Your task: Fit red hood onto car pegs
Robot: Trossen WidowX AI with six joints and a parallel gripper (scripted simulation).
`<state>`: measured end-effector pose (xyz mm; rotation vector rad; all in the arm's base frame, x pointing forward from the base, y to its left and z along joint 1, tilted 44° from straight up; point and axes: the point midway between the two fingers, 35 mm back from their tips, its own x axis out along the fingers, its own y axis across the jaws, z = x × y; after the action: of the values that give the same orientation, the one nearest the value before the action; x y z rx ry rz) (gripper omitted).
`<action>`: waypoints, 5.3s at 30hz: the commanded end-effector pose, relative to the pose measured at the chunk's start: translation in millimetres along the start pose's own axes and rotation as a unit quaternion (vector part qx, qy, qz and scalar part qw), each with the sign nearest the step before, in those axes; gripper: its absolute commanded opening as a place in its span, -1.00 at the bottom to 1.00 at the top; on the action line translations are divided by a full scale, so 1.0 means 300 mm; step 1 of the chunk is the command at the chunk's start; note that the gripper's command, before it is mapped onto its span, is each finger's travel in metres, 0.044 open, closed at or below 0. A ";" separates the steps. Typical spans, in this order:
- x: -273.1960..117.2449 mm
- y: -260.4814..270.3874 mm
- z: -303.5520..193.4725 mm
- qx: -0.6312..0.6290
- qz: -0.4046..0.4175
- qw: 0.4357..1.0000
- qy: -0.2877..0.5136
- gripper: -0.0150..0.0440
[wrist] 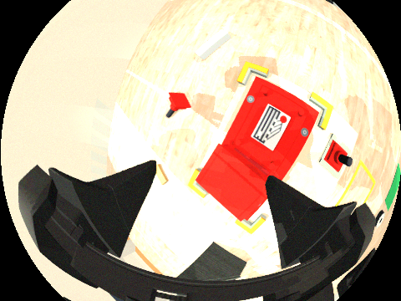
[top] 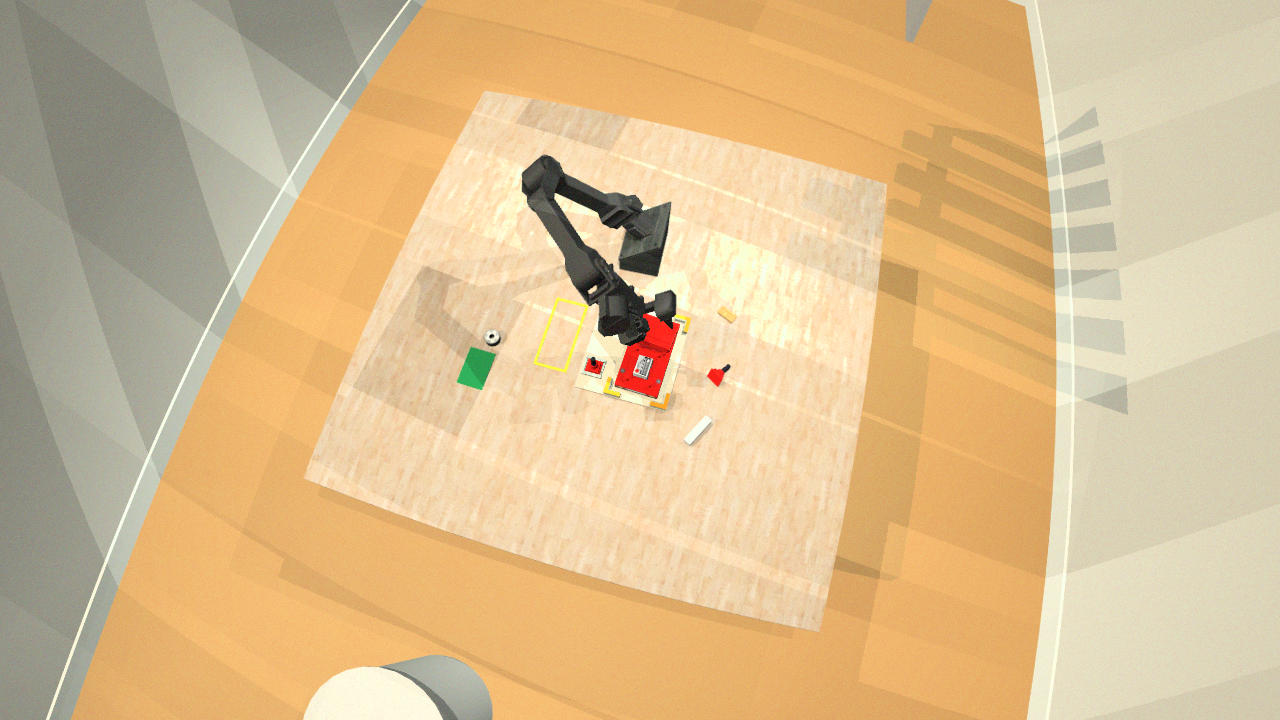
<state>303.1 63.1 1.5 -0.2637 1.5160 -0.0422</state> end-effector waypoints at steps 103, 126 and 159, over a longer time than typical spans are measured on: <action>0.222 -0.044 -0.159 -0.542 -0.172 0.791 0.227 1.00; 0.250 -0.062 -0.165 -0.542 -0.172 0.791 0.227 1.00; 0.276 -0.077 -0.166 -0.540 -0.171 0.792 0.225 0.51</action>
<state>261.3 17.6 -76.9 -1.5453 1.8033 0.5360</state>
